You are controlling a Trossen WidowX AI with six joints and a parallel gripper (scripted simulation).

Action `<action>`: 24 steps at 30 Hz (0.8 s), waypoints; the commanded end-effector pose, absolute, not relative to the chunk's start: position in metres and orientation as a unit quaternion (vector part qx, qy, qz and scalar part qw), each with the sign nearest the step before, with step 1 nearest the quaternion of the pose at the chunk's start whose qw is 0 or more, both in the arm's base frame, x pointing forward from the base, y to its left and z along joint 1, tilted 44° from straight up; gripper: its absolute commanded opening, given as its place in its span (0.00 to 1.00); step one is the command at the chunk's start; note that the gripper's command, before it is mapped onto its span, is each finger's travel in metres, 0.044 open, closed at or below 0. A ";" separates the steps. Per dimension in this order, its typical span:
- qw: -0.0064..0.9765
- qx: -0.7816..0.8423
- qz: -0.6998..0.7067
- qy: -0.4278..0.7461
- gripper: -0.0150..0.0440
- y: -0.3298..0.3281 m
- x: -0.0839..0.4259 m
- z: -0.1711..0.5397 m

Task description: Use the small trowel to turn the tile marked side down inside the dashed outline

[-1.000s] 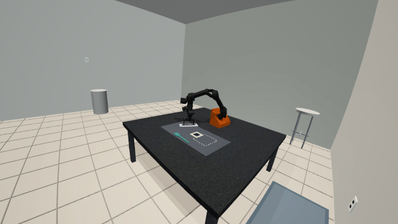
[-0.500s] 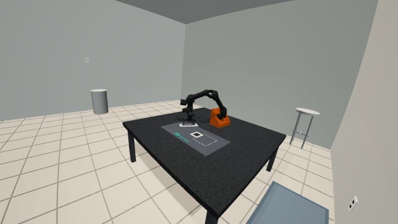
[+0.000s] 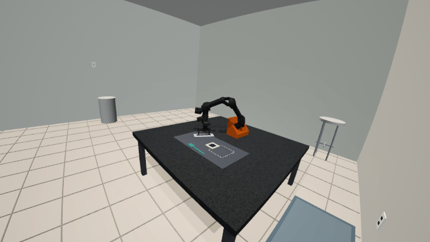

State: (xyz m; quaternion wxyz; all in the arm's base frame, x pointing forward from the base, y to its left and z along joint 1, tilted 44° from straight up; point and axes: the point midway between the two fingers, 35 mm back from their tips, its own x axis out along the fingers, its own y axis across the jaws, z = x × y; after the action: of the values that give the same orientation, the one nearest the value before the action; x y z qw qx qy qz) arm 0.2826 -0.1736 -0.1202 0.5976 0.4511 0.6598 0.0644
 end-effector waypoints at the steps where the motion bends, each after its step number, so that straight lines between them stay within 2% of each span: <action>1: 0.598 0.452 0.063 0.659 0.47 -0.174 0.283 -0.120; 8: 0.602 0.446 0.070 0.658 0.47 -0.174 0.283 -0.120; 24: 0.690 0.292 0.223 0.623 0.47 -0.174 0.283 -0.121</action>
State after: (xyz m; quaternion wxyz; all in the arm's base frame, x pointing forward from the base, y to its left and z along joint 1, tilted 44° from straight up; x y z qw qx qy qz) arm 0.2817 -0.1742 -0.1204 0.6701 0.3335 0.6371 0.1840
